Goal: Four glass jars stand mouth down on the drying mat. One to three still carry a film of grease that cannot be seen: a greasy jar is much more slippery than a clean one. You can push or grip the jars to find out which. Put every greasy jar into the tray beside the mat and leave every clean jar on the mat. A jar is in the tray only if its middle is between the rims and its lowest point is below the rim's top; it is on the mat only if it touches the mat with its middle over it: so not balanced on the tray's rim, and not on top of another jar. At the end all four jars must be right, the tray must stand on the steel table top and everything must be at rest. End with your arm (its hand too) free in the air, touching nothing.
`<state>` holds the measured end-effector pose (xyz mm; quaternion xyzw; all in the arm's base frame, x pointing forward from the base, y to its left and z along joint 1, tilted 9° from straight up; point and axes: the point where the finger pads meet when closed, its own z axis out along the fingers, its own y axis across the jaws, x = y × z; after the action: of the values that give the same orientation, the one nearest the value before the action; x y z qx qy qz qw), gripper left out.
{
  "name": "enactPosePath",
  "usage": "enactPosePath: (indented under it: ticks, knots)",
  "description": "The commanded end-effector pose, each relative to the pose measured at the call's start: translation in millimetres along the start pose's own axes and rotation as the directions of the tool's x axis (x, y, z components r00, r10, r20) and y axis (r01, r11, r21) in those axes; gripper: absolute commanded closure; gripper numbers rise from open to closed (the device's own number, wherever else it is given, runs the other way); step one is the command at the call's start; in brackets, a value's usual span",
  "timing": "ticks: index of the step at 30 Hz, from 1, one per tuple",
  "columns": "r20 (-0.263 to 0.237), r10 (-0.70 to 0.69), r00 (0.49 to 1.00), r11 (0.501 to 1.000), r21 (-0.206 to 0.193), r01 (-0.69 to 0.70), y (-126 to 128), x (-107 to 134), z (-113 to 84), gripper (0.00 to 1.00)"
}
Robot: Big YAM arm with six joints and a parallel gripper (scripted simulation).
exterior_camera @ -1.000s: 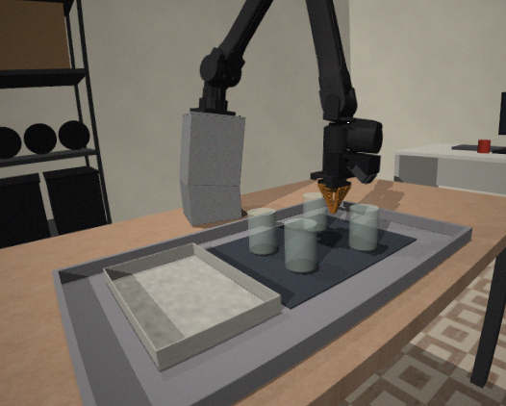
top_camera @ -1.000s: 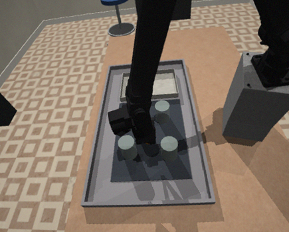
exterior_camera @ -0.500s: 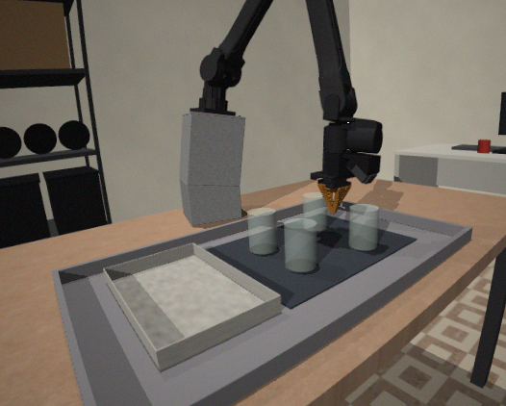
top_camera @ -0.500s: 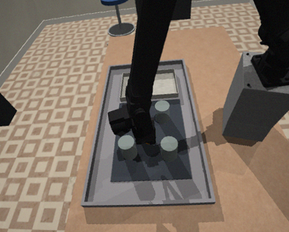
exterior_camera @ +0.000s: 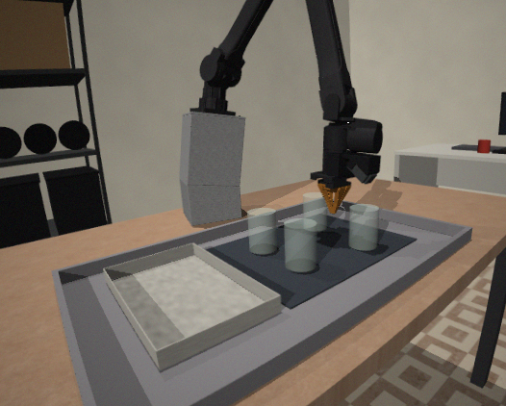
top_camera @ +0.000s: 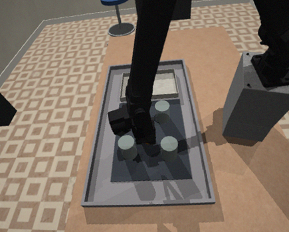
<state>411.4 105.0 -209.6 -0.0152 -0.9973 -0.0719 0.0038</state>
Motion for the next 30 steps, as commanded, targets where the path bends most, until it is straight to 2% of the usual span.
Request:
enactPosePath:
  ticks: [1, 5, 15, 19, 30]
  knots:
    - [0.052, -0.009, 0.999, 1.0, -0.009, 0.01, 10.9, -17.4, -14.7, 1.0]
    - [0.052, -0.009, 0.999, 1.0, -0.009, 0.01, 10.9, -17.4, -14.7, 1.0]
    - [0.052, -0.009, 0.999, 1.0, -0.009, 0.01, 10.1, -13.5, -91.0, 1.0]
    - [0.052, -0.009, 0.999, 1.0, -0.009, 0.01, 10.1, -13.5, -91.0, 1.0]
    - [0.052, -0.009, 0.999, 1.0, -0.009, 0.01, -80.3, -6.6, -89.8, 1.0]
